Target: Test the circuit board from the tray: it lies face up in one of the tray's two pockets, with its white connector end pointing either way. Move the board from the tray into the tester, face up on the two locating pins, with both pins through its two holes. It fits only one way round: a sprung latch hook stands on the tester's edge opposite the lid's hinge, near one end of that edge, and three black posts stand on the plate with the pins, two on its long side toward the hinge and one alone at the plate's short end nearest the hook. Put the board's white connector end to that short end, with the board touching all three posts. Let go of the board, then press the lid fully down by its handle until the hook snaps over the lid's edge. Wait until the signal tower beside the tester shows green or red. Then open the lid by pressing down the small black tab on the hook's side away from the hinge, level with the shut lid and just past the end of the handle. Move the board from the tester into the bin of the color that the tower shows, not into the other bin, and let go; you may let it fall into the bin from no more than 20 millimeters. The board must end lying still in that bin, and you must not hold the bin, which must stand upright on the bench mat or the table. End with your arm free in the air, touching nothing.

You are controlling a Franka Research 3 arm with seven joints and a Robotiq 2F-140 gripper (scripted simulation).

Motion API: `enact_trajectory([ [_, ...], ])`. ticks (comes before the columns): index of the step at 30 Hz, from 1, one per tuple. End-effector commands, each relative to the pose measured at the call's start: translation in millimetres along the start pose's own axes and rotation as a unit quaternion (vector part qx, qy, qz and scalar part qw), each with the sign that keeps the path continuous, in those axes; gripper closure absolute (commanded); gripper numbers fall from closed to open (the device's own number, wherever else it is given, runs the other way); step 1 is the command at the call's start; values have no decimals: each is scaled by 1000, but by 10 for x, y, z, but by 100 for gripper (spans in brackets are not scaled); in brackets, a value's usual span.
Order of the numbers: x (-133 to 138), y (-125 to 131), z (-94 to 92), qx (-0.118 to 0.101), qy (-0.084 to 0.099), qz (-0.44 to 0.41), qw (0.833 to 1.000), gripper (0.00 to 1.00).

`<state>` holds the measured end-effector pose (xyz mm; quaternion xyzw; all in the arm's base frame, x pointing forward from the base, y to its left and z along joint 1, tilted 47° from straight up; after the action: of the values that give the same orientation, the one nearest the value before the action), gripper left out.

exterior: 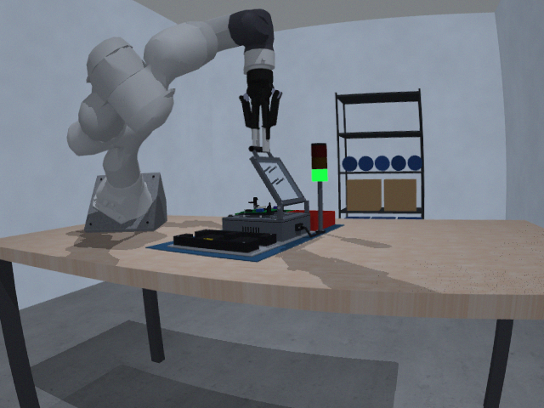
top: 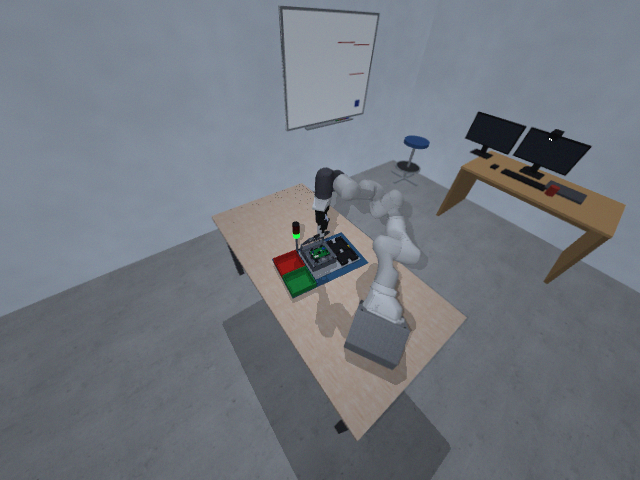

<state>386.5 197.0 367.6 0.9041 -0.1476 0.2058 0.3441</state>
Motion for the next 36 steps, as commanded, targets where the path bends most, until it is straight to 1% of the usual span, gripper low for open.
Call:
enact_trajectory([
  [1,5,0,-6,1,3,-1,1000,84],
  [15,-26,8,34,1,3,-1,1000,84],
  [36,-26,8,35,1,3,-1,1000,84],
])
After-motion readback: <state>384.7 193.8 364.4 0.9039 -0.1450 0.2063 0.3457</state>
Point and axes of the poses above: the point where the finger pads meet when closed, its own z axis out along the fingers, its own x axis across the jaws, y = z × x, the point moved 10 cm from there along -z, back along the fingers, and after that the axes turned 4 degrees about z, right-handed, at the moved point
